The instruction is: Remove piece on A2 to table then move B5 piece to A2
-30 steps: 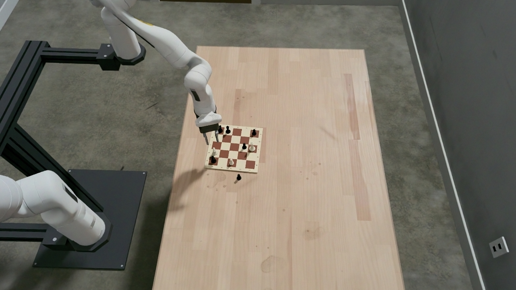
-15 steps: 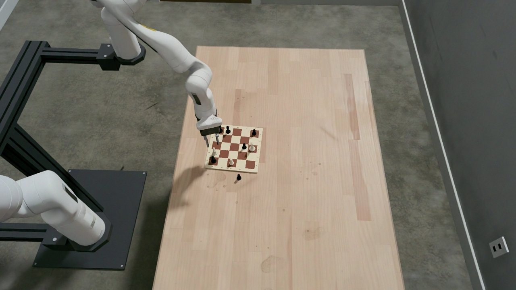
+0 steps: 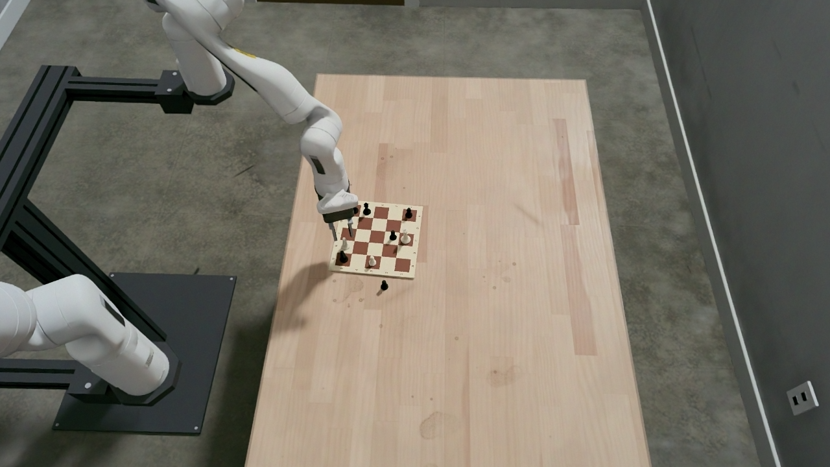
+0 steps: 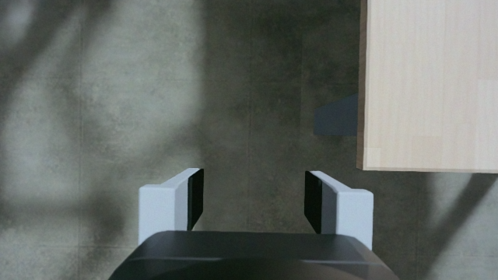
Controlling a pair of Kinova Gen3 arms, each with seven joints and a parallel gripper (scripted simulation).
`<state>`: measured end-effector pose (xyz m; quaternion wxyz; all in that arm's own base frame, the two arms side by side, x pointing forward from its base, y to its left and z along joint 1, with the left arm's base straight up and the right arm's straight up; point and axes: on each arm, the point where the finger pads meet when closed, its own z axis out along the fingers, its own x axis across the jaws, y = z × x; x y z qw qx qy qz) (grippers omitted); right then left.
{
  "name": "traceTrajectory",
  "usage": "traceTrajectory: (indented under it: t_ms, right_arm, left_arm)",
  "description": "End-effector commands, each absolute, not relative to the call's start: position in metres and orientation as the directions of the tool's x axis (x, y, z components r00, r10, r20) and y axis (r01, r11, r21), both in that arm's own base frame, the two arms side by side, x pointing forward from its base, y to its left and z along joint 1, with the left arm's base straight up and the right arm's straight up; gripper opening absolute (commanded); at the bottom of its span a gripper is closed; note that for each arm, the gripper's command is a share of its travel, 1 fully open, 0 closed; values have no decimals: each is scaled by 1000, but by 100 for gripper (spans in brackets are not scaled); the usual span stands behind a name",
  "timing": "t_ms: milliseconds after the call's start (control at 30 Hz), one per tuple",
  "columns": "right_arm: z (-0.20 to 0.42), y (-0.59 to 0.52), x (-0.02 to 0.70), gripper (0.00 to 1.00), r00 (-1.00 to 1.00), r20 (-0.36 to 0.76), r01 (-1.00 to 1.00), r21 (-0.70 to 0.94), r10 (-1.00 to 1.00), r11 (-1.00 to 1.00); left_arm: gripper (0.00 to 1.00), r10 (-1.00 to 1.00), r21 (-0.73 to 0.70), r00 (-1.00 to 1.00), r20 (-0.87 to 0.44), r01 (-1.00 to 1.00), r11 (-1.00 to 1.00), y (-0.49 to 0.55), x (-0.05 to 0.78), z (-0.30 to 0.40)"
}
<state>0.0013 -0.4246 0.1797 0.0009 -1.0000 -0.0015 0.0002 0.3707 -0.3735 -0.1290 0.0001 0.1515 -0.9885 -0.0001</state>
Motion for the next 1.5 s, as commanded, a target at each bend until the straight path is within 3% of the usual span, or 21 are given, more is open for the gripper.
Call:
traceTrajectory:
  t_ms: [0,1467]
  right_arm:
    - [180,-425,1,100,1000,0,3,0,3,-1000]
    - [180,-425,1,100,1000,0,3,0,3,-1000]
  left_arm:
    - [73,-300,-2,-954,-1,-300,954,-374,371,-130]
    - [73,-300,-2,-954,-1,-300,954,-374,371,-134]
